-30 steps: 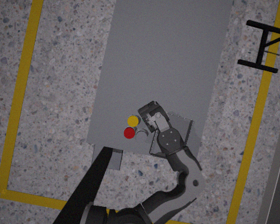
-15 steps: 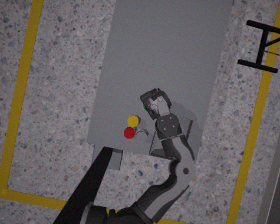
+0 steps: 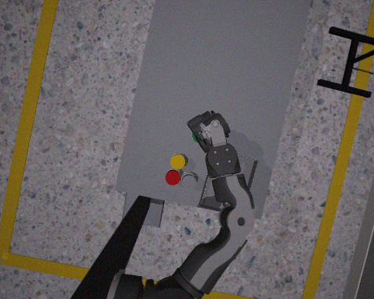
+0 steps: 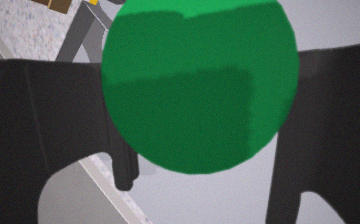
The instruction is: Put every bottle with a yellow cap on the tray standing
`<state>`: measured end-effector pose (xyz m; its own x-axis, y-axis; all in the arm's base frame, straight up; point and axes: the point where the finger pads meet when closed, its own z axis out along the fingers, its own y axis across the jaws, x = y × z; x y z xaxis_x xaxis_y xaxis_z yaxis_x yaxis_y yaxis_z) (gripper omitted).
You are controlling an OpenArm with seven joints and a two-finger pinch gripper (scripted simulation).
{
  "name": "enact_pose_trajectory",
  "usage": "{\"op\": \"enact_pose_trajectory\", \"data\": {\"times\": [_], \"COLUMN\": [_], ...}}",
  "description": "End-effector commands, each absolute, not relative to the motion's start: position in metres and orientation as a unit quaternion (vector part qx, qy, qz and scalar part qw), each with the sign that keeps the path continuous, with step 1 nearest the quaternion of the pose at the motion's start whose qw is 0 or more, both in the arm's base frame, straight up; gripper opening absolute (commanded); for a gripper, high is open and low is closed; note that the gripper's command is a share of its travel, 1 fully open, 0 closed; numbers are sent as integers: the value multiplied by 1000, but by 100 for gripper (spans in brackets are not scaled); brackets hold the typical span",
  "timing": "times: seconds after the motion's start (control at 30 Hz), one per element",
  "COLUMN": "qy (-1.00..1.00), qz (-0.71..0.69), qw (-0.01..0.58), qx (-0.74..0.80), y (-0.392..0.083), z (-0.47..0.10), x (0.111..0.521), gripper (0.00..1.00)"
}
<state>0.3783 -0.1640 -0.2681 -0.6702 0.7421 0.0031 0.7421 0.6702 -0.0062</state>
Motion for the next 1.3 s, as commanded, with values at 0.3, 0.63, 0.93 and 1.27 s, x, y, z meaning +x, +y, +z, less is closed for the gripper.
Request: {"op": "enact_pose_trajectory", "data": {"times": [0.3, 0.63, 0.93, 1.27], "qy": [-914, -914, -914, -914], "qz": [-4, -2, -6, -3], "qw": [-1, 0, -4, -1], "qx": [-405, -406, -405, -406], "y": [-163, -163, -163, -163], "z": [-307, -319, -345, -356], "x": [381, 380, 384, 383], "gripper": [0, 0, 0, 0]}}
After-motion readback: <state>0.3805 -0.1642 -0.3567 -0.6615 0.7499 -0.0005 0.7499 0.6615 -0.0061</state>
